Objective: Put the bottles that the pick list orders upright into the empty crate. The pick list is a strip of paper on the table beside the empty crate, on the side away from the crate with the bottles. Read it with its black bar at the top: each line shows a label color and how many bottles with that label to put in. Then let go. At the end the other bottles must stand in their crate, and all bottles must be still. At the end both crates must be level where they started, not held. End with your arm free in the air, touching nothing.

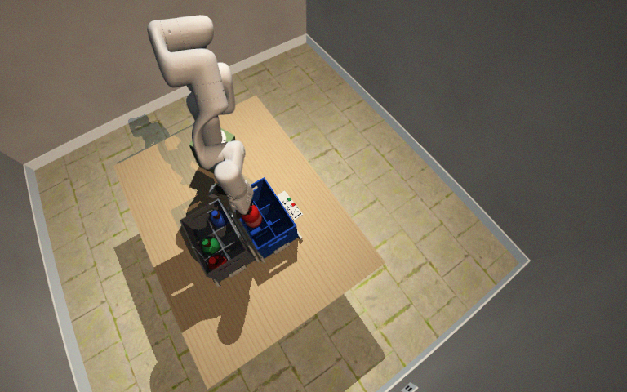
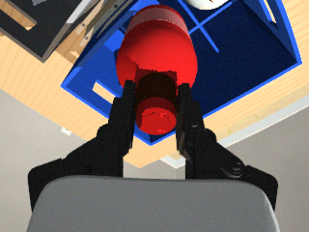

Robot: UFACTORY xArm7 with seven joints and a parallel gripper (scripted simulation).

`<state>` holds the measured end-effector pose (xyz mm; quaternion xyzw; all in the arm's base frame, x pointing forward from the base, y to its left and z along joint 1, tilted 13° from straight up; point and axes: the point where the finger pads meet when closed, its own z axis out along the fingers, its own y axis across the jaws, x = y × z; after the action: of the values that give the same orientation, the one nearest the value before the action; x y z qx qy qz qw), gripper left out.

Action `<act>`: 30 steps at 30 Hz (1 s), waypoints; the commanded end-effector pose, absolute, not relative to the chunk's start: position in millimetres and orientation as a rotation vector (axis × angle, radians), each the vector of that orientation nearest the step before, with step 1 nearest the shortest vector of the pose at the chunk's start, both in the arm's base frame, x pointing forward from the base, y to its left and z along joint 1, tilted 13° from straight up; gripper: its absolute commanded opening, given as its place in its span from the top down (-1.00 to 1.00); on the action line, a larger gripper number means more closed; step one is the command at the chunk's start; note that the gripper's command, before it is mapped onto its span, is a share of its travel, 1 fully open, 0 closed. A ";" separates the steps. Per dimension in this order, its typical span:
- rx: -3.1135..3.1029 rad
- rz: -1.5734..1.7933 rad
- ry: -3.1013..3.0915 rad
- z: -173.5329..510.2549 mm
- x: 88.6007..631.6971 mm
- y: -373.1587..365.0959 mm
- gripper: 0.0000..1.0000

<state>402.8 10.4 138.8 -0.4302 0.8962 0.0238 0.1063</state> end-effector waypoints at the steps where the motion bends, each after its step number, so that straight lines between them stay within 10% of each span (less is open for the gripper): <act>1: -1.265 0.067 2.636 136.6 404.7 10.5 1.00; 30: -1.265 0.067 2.637 112.1 409.1 13.9 1.00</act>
<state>407.3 13.9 113.0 -0.4301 0.8962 0.0238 0.1063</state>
